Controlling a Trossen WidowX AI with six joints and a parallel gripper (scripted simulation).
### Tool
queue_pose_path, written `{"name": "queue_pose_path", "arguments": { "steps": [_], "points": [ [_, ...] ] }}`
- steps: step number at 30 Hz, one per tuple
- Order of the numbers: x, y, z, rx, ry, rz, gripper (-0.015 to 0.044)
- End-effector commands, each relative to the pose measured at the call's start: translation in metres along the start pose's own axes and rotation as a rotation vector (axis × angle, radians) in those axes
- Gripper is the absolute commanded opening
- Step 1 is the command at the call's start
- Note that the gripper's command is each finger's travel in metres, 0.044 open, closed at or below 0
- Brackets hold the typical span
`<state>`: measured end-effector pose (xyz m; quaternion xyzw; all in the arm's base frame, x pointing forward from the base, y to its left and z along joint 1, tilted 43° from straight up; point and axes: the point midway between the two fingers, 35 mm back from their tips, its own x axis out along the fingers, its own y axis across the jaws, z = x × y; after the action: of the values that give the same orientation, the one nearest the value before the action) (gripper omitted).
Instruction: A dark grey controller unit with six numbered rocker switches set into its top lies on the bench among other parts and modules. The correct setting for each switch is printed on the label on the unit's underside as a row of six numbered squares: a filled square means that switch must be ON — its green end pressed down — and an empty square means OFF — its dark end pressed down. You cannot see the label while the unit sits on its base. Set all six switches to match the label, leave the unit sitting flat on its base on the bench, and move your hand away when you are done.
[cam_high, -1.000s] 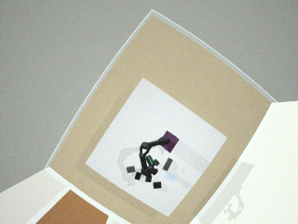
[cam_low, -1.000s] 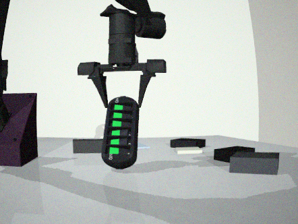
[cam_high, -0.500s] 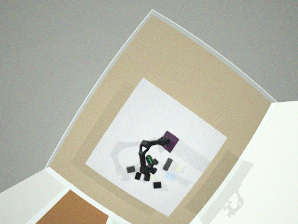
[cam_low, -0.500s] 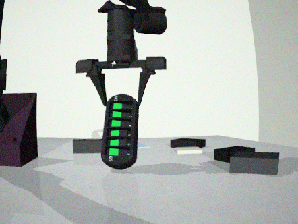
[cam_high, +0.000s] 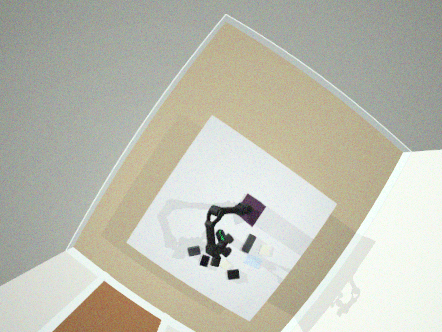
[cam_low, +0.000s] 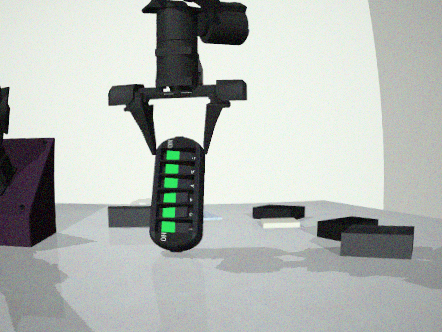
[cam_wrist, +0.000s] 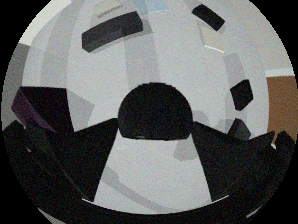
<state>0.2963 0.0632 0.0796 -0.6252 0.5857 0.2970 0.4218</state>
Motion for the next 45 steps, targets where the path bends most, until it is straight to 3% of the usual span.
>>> {"name": "queue_pose_path", "arguments": {
  "steps": [1, 45],
  "points": [
    [-0.001, -0.001, -0.009, 0.006, -0.001, -0.001, 0.0336],
    [-0.011, 0.000, -0.042, 0.006, 0.055, -0.001, 0.0336]
  ]
}}
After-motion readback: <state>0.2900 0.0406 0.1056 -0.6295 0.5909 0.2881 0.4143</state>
